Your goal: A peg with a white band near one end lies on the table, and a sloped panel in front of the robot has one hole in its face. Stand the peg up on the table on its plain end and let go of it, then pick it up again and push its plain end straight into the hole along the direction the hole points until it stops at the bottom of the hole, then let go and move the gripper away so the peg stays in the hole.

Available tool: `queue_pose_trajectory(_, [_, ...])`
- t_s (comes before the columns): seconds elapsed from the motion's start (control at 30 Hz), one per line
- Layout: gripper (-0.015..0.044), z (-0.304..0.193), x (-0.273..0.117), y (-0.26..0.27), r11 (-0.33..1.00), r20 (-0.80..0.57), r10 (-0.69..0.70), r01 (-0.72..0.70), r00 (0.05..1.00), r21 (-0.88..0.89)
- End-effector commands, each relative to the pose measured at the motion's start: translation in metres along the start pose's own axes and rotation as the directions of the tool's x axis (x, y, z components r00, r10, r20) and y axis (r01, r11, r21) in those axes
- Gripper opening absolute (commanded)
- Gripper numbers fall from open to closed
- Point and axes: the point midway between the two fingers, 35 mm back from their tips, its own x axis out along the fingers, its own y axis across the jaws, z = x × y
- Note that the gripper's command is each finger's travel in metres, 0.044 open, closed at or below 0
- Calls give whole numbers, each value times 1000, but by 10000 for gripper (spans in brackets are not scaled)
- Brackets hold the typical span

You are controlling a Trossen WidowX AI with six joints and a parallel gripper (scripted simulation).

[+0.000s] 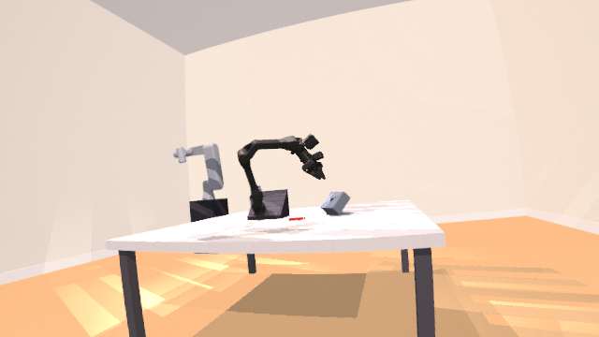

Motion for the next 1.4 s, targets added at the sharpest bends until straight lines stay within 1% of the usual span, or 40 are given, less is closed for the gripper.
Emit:
queue_pose_trajectory(0.0, [440, -33, 17, -9, 996, -139, -1, -11, 990, -86])
queue_pose_trajectory(0.23, [440, -82, 33, -26, 983, -344, -7, -57, 939, -177])
queue_pose_trajectory(0.43, [440, -124, 37, -41, 966, -514, -11, -124, 858, -227])
queue_pose_trajectory(0.5, [440, -133, 37, -44, 962, -550, -11, -142, 835, -235])
queue_pose_trajectory(0.83, [440, -134, 38, -45, 961, -554, -11, -144, 832, -236])
queue_pose_trajectory(1.37, [440, -147, 60, -44, 961, -554, -9, -145, 833, -235])
